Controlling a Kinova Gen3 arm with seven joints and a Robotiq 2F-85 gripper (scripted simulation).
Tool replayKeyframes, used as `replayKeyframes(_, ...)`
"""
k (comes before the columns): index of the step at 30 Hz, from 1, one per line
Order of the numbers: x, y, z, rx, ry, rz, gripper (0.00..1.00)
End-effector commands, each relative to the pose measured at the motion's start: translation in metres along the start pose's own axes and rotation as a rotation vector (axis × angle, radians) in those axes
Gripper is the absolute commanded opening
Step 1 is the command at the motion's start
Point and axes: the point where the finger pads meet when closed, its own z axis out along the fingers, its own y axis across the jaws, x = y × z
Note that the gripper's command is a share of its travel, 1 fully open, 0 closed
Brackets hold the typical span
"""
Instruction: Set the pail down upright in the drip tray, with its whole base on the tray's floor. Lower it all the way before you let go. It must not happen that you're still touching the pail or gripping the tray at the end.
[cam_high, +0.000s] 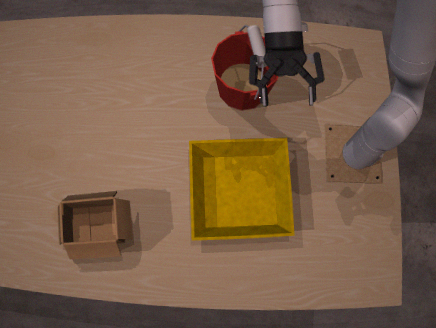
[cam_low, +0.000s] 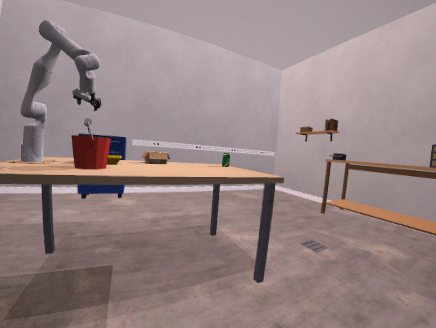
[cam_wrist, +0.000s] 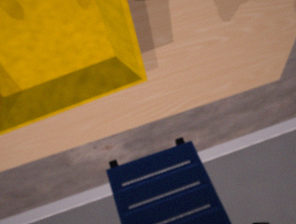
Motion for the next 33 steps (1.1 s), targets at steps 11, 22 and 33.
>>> replayKeyframes(11,0.000,0.000,0.000,0.001,0.000,-0.001,1.00)
replayKeyframes(22,0.006,-0.002,-0.001,0.007,0.037,-0.020,1.00)
replayKeyframes(33,0.062,-0.017,-0.025,0.050,0.367,-0.132,1.00)
